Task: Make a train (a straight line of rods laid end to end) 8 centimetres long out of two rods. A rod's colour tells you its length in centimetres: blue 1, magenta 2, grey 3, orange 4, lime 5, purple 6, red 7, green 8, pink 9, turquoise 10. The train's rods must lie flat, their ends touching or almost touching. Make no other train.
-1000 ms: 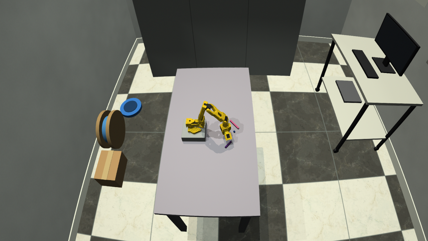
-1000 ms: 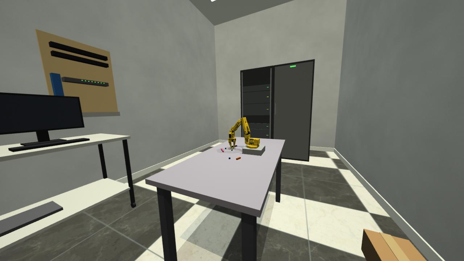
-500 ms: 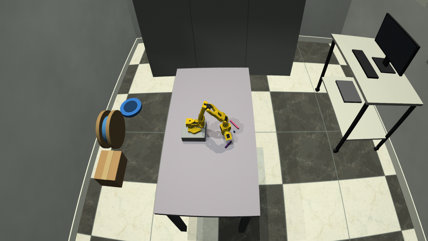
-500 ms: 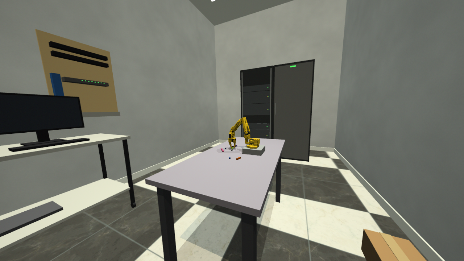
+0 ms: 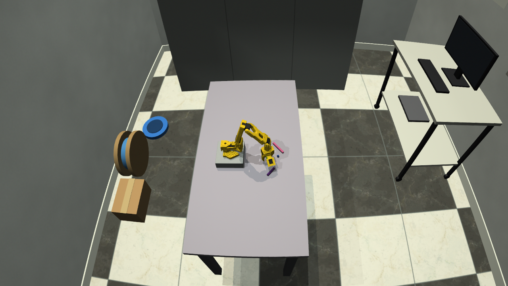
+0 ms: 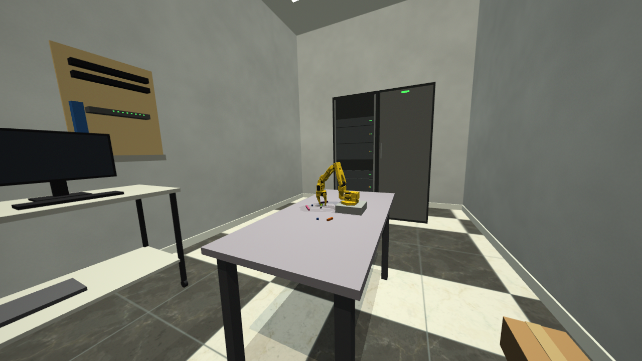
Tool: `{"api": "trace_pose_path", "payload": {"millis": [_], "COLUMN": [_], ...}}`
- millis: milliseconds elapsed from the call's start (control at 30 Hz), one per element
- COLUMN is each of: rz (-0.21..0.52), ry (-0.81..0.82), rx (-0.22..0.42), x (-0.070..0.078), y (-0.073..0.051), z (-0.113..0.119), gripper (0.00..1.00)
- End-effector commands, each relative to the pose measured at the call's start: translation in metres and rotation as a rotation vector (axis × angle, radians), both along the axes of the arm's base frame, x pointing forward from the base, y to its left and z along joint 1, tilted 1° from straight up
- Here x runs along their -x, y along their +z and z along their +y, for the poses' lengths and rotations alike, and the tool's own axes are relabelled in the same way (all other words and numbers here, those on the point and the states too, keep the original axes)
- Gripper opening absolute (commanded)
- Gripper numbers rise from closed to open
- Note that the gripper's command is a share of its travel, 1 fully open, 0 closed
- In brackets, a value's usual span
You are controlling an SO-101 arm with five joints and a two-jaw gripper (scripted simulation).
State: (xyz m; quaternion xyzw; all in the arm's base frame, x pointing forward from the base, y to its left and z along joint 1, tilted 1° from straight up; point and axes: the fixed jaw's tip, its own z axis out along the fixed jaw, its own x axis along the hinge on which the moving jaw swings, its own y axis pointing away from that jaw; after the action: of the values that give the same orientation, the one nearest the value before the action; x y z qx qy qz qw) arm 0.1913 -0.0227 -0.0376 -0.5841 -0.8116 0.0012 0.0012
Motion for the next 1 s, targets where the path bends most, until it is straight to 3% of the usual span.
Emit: {"api": "trace_pose_path", "payload": {"millis": [0,967], "rz": [-0.017,-0.017], "ry": [0.003,0.003], "rx": [0.001,0.001], "x": [-0.004,-0.0115], "y": [0.0035,0.0066], "z": [0.0018,0.0044], "gripper": [0.17,0.17]}}
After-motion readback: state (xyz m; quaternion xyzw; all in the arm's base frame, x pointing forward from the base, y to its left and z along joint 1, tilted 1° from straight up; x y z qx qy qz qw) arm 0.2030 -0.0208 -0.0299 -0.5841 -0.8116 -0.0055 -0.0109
